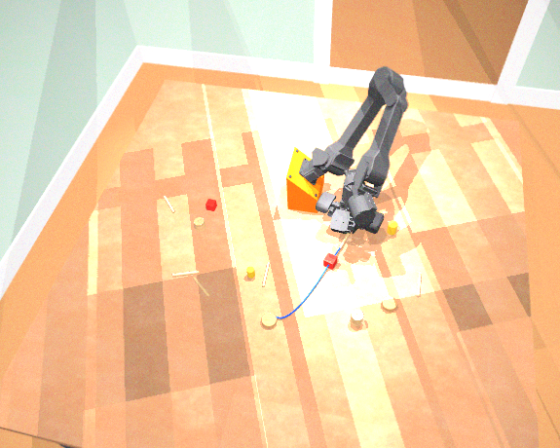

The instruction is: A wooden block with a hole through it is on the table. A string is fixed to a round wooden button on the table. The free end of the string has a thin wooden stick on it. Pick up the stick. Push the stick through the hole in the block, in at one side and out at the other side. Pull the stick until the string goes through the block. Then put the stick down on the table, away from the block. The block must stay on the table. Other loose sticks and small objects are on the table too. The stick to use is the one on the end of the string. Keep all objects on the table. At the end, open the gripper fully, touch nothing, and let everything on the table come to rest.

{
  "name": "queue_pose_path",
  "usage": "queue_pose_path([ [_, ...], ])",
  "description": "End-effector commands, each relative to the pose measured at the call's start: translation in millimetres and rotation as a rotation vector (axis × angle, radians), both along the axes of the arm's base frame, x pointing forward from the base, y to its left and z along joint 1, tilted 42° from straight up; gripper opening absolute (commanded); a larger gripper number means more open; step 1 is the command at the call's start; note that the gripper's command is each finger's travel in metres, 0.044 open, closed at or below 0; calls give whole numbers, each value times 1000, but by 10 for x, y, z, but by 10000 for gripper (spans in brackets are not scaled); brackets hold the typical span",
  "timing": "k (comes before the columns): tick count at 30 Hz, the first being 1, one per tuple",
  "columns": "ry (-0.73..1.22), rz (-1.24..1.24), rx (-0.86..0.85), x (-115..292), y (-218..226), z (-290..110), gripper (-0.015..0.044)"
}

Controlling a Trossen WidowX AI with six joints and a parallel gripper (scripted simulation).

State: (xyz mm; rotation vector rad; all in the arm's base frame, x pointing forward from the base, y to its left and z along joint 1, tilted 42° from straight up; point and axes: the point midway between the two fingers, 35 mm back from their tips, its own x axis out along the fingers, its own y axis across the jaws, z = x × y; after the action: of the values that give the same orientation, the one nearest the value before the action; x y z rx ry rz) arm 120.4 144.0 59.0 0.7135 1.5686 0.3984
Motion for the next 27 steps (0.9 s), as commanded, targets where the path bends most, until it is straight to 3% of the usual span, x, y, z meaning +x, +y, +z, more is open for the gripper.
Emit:
queue_pose_path([
  [1, -14, 0, 9, 58, -187, 248, 210],
  [5, -16, -3, 28, 30, -366, 501, 210],
  [10, -16, -4, 29, 27, -374, 514, 210],
  [19, -15, -7, 18, 51, -430, 543, 440],
  [27, -17, -8, 20, 57, -535, 663, 440],
])
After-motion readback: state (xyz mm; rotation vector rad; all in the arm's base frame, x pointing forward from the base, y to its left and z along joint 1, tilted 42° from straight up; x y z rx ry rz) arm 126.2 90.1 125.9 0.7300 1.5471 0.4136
